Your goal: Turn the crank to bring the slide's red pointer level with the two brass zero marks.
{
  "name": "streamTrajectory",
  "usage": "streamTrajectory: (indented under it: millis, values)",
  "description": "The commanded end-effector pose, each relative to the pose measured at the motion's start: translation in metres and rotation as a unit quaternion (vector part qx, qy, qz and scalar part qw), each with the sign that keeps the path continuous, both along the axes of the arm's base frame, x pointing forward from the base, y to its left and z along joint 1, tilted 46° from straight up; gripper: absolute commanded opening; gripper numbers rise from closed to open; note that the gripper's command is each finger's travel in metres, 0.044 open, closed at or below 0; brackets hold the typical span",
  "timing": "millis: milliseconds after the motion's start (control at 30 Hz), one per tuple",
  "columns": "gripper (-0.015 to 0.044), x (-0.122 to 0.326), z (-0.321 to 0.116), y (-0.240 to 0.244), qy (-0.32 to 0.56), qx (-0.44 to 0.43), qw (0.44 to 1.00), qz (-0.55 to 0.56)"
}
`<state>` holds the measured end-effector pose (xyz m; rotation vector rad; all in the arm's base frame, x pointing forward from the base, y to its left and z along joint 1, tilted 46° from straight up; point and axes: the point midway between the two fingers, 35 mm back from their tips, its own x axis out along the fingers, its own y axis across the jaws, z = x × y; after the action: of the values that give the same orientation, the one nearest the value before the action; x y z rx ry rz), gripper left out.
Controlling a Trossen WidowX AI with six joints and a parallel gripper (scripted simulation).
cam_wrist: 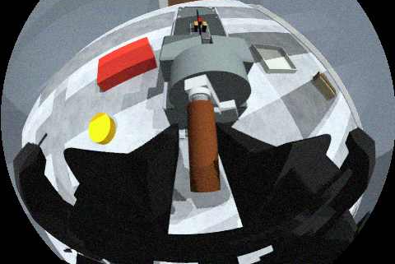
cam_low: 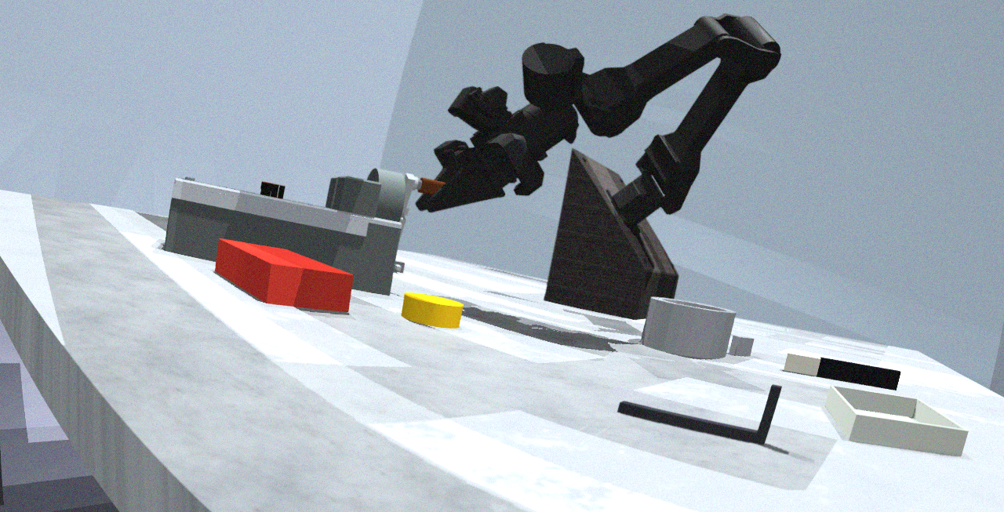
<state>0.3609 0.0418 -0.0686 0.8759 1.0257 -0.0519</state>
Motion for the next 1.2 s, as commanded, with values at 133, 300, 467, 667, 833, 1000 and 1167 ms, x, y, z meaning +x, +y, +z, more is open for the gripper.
streamTrajectory:
  millis: [133, 300, 467, 667, 833, 1000, 1167]
  values:
    - [0.0, -0.001, -0.001, 0.0, 0.003, 0.0, 1.0, -0.003]
    - [0.0, 0.0, 0.0, 0.0, 0.002, 0.0, 1.0, -0.003]
    - [0.0, -0.001, -0.001, -0.002, 0.002, 0.0, 1.0, -0.003]
    - [0.0, -0.003, -0.002, -0.007, 0.002, 0.0, 1.0, -0.003]
    - [0.0, -0.005, -0.004, -0.011, 0.002, 0.0, 1.0, -0.003]
    - [0.0, -0.006, -0.005, -0.012, 0.003, 0.0, 1.0, -0.003]
    - [0.0, -0.006, -0.006, -0.013, 0.003, 0.0, 1.0, -0.003]
